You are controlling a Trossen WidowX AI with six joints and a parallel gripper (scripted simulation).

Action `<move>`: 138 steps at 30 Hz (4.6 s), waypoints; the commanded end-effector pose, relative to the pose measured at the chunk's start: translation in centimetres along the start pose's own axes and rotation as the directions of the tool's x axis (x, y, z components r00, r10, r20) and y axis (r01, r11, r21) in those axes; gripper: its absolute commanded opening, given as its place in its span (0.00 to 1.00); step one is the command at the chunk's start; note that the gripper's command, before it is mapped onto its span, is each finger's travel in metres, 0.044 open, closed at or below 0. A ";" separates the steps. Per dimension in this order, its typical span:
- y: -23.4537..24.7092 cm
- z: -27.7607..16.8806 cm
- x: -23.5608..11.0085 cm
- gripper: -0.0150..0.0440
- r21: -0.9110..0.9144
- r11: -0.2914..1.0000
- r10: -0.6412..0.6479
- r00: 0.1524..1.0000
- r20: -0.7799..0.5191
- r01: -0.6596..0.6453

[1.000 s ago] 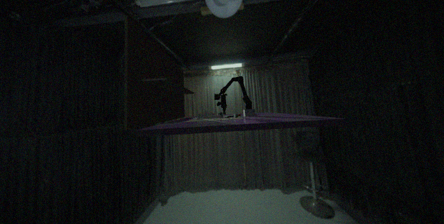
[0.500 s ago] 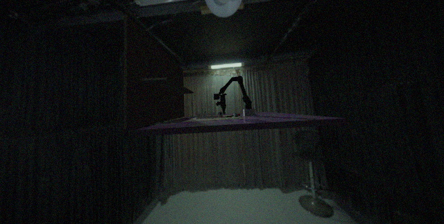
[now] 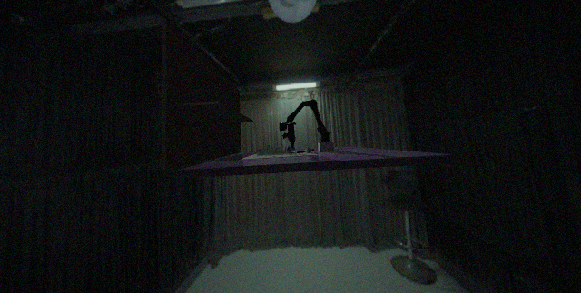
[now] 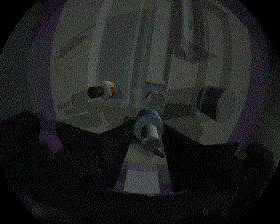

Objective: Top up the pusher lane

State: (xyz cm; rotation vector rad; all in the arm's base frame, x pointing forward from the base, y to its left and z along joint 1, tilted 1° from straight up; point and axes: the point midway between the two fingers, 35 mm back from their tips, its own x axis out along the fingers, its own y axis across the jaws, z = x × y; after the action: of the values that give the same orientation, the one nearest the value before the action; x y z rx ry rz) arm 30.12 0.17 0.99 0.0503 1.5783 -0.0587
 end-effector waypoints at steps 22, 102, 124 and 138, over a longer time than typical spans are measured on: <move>0.1 1.9 -0.1 0.25 0.002 1.000 0.003 1.000 0.025 -0.003; 0.0 4.2 -0.6 0.25 0.002 1.000 0.003 1.000 0.027 -0.003; 0.0 4.3 -0.6 0.25 0.002 1.000 0.003 1.000 0.027 -0.003; 0.0 4.5 -0.6 0.25 0.002 1.000 0.003 1.000 0.027 -0.003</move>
State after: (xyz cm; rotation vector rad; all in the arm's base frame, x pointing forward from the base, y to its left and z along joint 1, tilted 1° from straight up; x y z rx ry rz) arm 33.73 -0.09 1.23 0.0547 1.5816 -0.0625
